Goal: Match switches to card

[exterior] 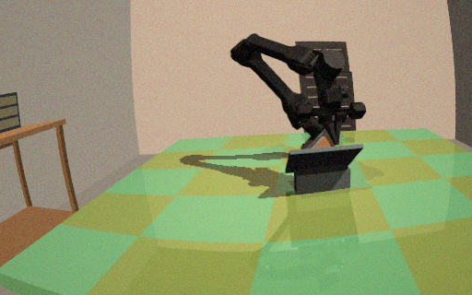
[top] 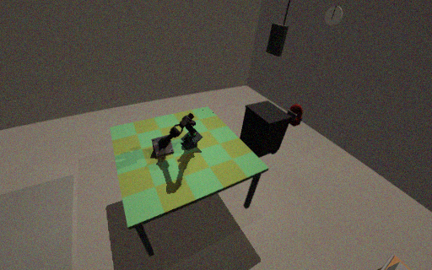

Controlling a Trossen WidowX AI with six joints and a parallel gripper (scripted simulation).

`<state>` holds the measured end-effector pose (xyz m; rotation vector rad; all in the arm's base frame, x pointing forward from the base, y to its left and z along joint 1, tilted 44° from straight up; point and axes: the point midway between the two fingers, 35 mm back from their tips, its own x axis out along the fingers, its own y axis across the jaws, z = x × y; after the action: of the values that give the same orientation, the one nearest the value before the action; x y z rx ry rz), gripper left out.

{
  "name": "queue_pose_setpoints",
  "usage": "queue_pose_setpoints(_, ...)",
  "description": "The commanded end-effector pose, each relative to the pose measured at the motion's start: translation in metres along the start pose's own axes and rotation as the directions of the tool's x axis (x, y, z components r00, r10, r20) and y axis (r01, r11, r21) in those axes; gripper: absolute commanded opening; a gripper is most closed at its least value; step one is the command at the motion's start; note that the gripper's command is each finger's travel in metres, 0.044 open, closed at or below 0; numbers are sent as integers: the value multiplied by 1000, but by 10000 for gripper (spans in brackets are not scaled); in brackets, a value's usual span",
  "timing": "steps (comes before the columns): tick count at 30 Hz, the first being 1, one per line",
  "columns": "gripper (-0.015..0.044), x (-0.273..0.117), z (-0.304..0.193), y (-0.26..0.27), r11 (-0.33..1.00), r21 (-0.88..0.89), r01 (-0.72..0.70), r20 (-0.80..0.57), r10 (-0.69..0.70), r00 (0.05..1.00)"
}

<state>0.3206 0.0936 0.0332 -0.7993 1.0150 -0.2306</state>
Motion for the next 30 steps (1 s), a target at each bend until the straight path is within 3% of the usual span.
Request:
queue_pose_setpoints(1, 0, 0, -1, 1, 1000, -5, -3, -1, 3, 1000)
queue_pose_setpoints(30, 0, 4, -1, 1, 1000, -5, -3, 0, 3, 1000)
